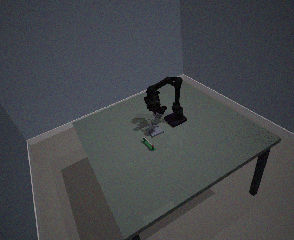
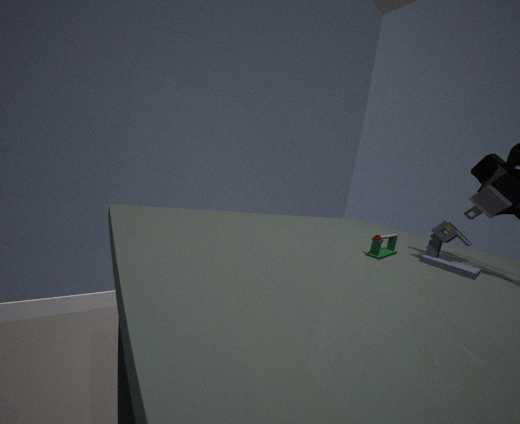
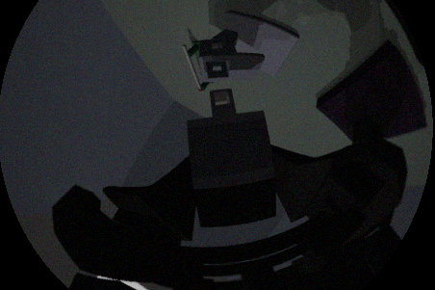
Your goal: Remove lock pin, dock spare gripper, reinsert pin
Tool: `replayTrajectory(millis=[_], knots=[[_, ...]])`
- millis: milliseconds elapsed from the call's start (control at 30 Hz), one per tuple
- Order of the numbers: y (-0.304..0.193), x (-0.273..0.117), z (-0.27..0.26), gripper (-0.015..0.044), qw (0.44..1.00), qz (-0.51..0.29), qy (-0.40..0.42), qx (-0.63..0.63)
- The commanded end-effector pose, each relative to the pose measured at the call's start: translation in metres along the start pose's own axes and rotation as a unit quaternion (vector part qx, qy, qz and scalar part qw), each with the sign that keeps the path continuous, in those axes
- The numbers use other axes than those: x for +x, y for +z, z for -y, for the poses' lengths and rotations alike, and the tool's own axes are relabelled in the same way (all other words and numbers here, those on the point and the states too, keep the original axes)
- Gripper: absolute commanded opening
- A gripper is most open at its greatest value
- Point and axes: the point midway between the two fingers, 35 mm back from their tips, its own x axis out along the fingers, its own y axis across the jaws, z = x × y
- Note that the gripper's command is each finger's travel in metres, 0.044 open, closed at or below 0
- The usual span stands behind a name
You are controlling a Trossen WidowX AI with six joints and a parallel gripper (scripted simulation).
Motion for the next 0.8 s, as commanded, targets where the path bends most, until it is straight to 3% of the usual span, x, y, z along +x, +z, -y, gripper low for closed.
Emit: replayTrajectory(millis=[0, 767], knots=[[0.002, 0.002, -0.002, 0.0000, 1.000, -0.009, 0.007, 0.011], [0.028, 0.018, 0.000, 0.0000, 0.999, -0.029, 0.004, 0.030]])
